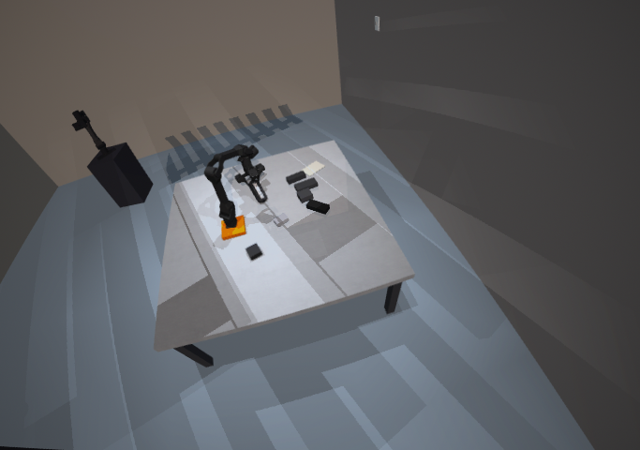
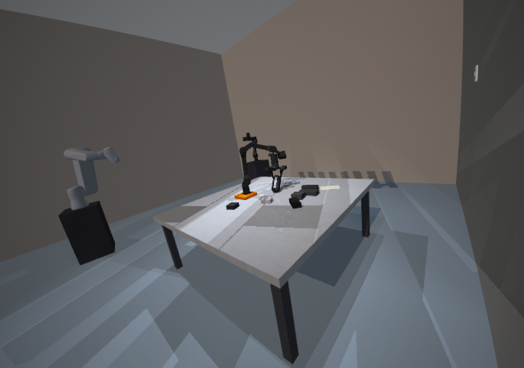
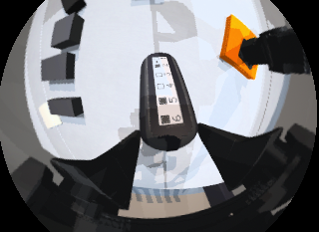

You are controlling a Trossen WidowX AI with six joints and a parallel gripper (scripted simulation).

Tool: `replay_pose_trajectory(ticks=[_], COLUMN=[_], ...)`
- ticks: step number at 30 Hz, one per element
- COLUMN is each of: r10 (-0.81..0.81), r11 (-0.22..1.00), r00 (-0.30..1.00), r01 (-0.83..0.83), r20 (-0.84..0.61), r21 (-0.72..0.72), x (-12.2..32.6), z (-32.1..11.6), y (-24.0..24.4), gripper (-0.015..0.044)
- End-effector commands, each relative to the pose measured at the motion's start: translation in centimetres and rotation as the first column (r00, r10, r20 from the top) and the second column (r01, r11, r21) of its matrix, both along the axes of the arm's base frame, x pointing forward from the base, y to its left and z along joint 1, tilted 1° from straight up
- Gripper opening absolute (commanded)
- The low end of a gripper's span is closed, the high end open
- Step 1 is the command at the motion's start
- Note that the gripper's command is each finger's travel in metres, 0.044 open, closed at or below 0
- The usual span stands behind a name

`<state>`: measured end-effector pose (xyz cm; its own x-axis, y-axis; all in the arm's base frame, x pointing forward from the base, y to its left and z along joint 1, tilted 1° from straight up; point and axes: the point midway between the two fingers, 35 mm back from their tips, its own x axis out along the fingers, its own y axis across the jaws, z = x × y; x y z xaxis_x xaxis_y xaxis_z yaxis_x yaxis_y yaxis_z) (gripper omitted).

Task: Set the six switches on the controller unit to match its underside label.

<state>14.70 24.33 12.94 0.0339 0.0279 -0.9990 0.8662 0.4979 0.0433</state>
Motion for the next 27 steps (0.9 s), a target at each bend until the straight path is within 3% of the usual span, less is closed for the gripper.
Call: replay_pose_trajectory(ticks=[1, 27], r10=[-0.001, -0.001], r11=[1.000, 1.000], r00=[1.000, 1.000], r01=[0.001, 0.001], r20=[0.006, 0.007], r21=[-0.004, -0.005], x=[0.3, 1.2], z=[0.3, 1.2], y=[-0.4, -2.0], gripper=[0.0336, 0.0336])
